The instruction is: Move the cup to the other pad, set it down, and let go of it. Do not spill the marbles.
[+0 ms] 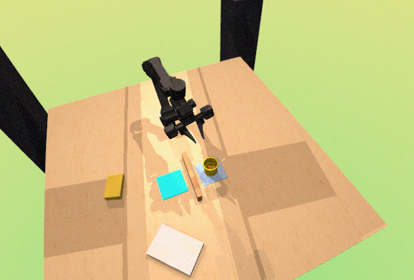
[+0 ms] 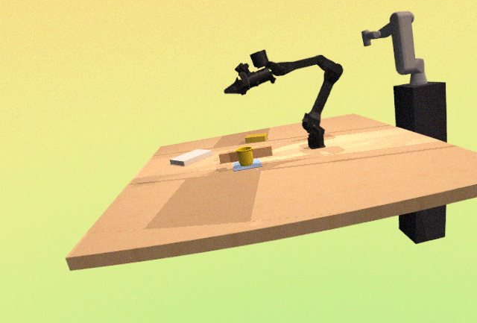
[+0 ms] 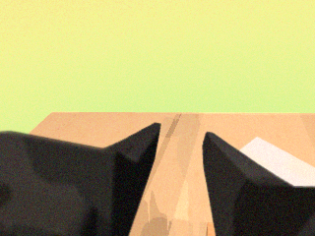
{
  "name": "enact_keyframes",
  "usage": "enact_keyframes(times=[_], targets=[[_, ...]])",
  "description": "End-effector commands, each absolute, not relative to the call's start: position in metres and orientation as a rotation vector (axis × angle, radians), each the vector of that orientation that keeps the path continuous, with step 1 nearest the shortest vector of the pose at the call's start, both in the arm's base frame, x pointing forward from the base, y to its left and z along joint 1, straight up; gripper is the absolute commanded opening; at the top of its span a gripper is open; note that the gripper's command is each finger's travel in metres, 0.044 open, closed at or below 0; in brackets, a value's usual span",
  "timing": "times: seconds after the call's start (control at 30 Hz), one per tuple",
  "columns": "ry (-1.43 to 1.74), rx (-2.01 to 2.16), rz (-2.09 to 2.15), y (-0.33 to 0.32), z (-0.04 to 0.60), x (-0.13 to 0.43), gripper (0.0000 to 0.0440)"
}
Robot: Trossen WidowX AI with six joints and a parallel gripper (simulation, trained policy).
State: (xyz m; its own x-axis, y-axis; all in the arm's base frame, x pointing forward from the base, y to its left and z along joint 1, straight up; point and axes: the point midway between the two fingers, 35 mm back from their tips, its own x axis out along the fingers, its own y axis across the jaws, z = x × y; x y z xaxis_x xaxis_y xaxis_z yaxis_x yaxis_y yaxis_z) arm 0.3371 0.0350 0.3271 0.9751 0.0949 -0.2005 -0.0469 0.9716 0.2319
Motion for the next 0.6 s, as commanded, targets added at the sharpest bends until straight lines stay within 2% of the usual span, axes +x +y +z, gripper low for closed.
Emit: enact_keyframes(times=[0.0, 0.57], targets=[[0.247, 0.266, 0.08, 0.04, 0.328, 0.34, 0.0132], [0.465, 0.459, 0.058, 0.062, 0.32, 0.353, 0.0142]])
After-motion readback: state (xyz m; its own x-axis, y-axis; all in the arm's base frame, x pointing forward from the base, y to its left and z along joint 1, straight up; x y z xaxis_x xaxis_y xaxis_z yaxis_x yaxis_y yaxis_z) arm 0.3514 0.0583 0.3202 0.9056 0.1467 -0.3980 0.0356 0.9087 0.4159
